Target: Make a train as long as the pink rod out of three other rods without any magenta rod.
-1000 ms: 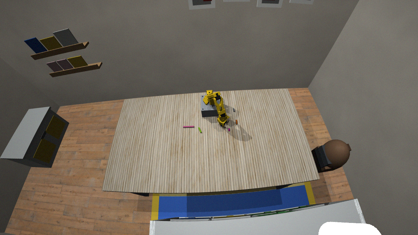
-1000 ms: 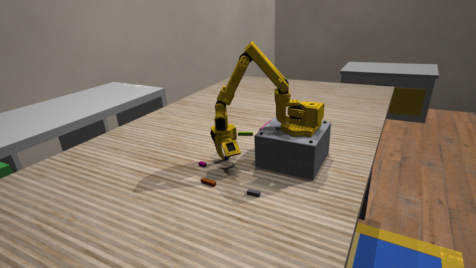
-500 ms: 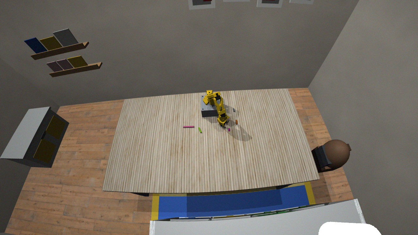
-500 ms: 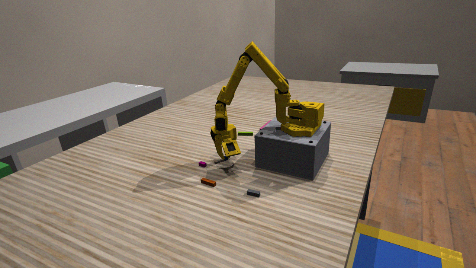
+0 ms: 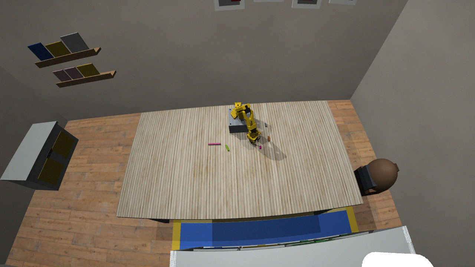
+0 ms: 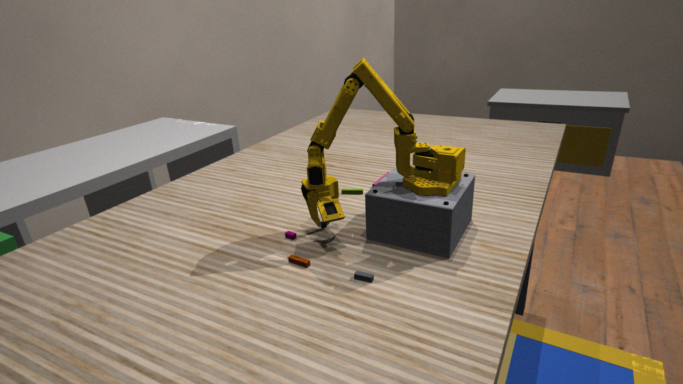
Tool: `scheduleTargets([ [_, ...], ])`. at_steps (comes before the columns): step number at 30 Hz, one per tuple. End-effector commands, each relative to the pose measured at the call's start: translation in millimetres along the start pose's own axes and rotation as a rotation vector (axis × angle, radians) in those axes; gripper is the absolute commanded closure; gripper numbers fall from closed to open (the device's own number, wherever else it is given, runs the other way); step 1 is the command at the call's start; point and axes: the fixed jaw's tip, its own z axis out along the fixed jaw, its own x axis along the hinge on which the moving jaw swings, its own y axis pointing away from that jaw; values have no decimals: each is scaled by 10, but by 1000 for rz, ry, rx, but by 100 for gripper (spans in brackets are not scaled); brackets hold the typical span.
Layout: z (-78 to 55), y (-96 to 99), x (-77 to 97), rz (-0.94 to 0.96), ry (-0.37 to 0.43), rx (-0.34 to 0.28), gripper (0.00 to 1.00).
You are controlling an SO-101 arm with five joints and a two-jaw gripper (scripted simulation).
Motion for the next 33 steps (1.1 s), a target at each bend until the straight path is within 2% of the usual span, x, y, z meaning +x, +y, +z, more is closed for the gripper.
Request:
scheduleTargets([
  [1, -106, -37, 20, 2, 3, 11, 100],
  [7, -238, -49, 21, 2, 3, 11, 100],
  [14, -303, -52, 19, 2, 3, 11, 100],
  [26, -314, -48, 50, 39, 3, 11, 100],
  [33, -292, -1, 271, 305, 3, 9, 100],
])
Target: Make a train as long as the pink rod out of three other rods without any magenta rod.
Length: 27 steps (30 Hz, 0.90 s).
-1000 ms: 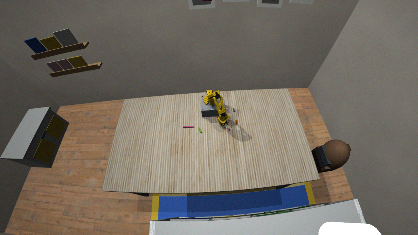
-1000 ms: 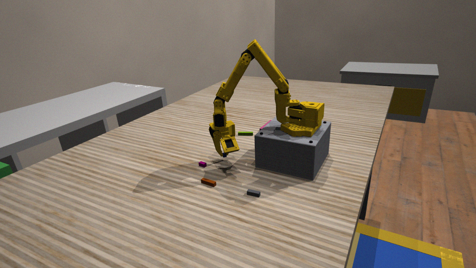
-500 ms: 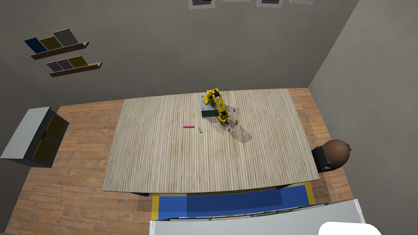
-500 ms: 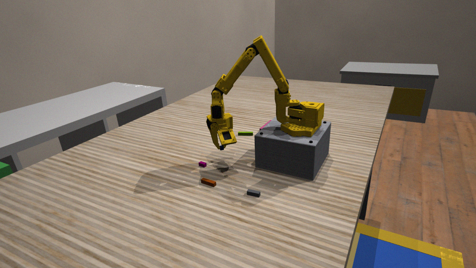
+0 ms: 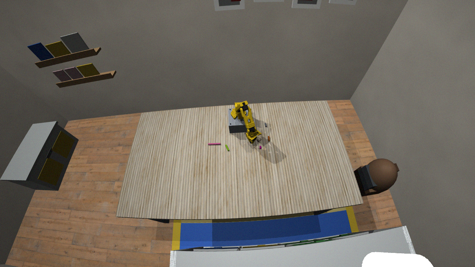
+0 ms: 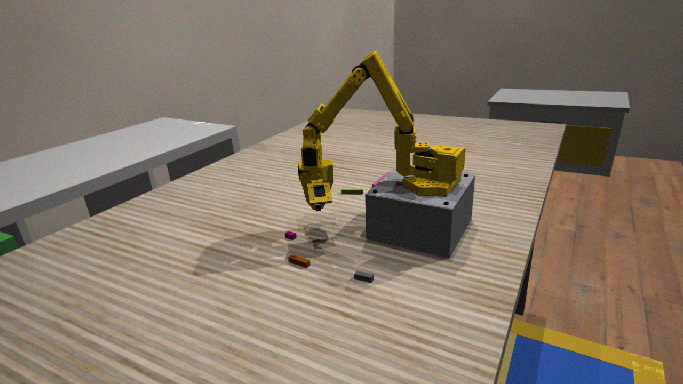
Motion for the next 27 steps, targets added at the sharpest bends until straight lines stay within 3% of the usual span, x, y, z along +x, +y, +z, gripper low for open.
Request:
scheduleTargets([
  [1, 16, 16, 145, 167, -3, -14, 100],
  [18, 76, 163, 694, 803, 5, -19, 100],
  [27, 83, 190, 755, 875, 6, -20, 100],
])
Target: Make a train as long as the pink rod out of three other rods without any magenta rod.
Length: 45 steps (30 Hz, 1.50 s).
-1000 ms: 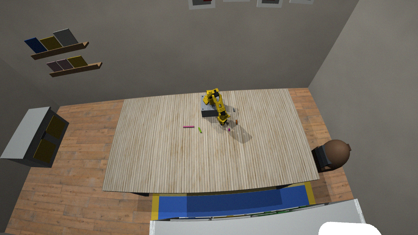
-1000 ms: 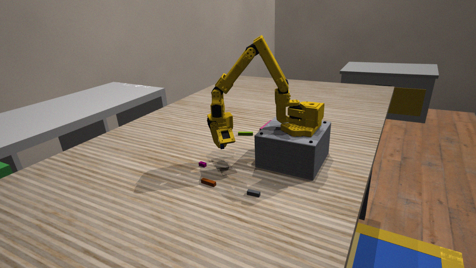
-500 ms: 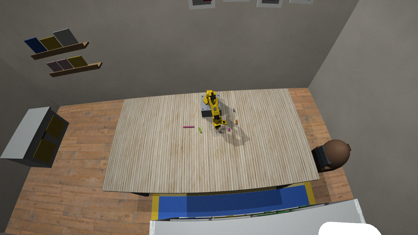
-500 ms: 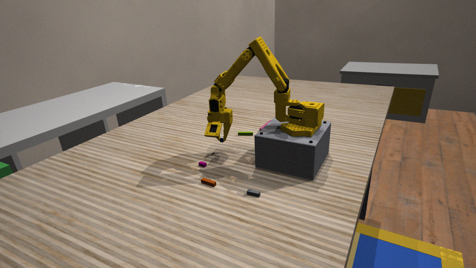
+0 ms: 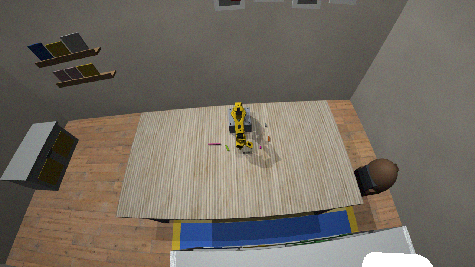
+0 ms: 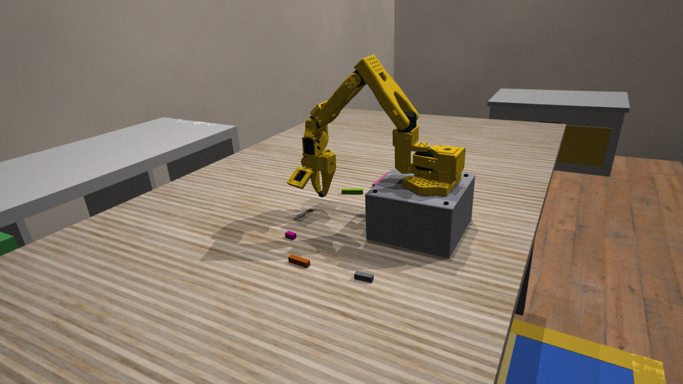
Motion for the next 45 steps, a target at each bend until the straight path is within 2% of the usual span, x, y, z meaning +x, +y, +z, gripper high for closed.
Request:
scheduleTargets([
  [1, 10, 5, 21, 21, 1, -14, 100],
  [17, 10, 5, 21, 21, 1, -14, 100],
  [18, 5, 42, 31, 39, 6, -38, 100],
  [36, 5, 42, 31, 39, 6, -38, 100],
  [45, 57, 42, 30, 39, 6, -38, 100],
])
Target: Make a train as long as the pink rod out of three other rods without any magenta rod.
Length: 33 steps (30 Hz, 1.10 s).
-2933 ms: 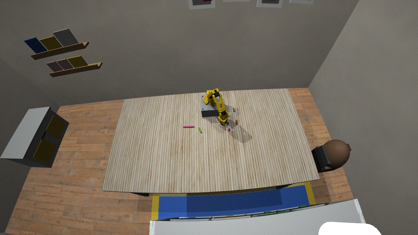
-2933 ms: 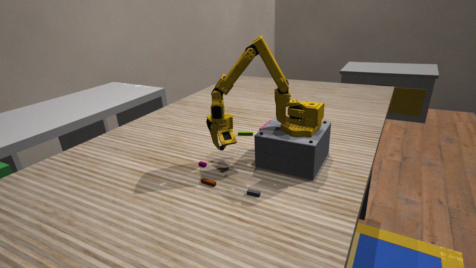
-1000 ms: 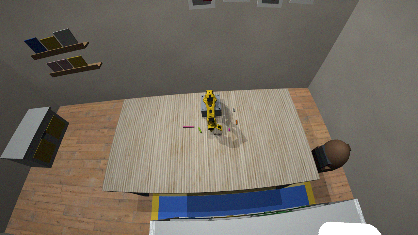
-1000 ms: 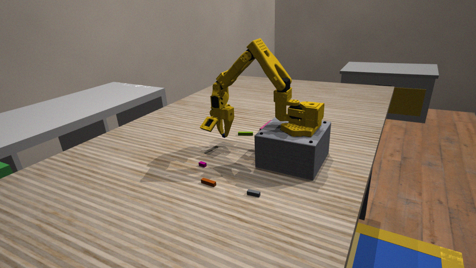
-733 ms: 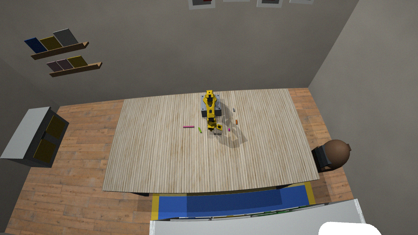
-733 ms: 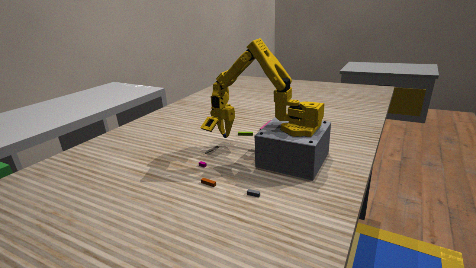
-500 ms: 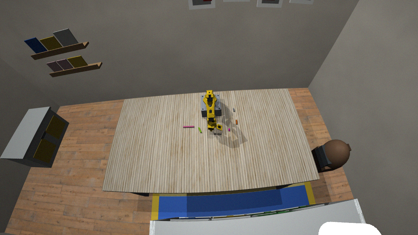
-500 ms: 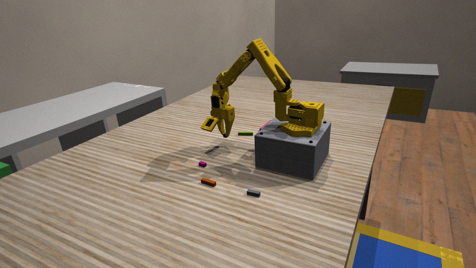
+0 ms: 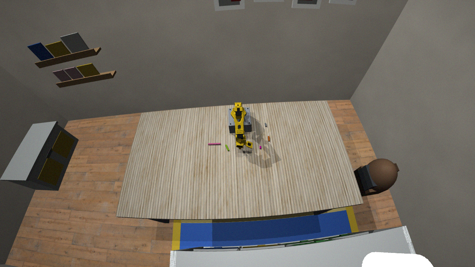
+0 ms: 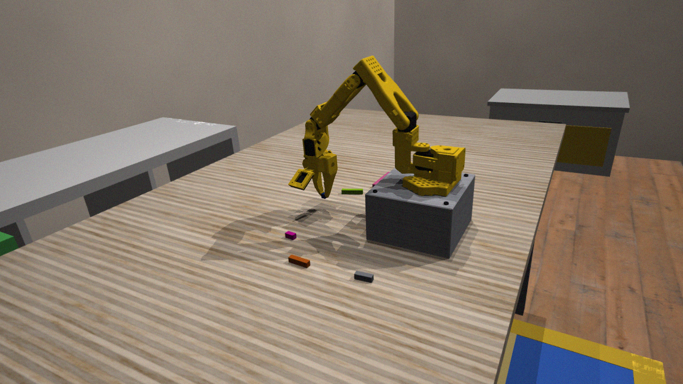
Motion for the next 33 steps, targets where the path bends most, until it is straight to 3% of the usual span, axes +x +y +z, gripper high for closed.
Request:
scheduleTargets([
  [1, 43, -16, 16, 19, -2, 1, 100],
  [16, 174, -15, 15, 19, -2, 1, 100],
  [33, 184, -54, 5, 19, -7, 26, 100],
])
